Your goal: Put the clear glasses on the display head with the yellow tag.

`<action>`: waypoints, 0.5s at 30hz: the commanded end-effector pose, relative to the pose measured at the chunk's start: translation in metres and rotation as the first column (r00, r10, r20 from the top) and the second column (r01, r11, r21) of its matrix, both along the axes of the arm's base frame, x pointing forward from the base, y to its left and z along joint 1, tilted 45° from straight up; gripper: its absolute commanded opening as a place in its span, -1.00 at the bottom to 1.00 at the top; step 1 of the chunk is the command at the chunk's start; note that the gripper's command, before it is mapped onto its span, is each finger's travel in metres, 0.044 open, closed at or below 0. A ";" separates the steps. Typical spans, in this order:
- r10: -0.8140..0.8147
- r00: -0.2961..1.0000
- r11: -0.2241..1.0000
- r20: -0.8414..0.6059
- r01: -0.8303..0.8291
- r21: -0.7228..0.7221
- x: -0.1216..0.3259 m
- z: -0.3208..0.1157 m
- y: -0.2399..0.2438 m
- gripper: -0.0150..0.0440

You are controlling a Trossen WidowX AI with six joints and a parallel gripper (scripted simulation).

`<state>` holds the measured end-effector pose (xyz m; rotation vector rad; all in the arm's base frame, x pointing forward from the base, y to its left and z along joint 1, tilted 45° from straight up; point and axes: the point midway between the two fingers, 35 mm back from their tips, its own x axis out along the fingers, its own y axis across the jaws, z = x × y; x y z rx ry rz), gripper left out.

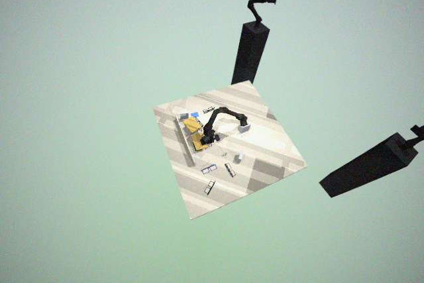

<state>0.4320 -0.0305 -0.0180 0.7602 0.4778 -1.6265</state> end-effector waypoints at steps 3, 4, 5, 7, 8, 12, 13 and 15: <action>0.004 1.000 1.000 -0.002 -0.004 -0.004 0.000 -0.002 -0.003 -0.49; 0.004 1.000 1.000 -0.002 -0.004 -0.004 0.000 -0.003 -0.003 -0.49; 0.004 1.000 1.000 -0.002 -0.004 -0.004 0.000 -0.003 -0.003 -0.49; 0.004 1.000 1.000 -0.002 -0.004 -0.004 0.000 -0.003 -0.003 -0.49; -0.001 1.000 1.000 0.001 0.001 0.000 0.000 -0.002 -0.003 -0.40; -0.001 1.000 1.000 0.001 0.001 0.000 0.000 -0.002 -0.003 -0.13; -0.001 1.000 1.000 0.001 0.001 0.000 0.000 -0.002 -0.003 -0.13; -0.001 1.000 1.000 0.001 0.001 0.000 0.000 -0.002 -0.003 -0.13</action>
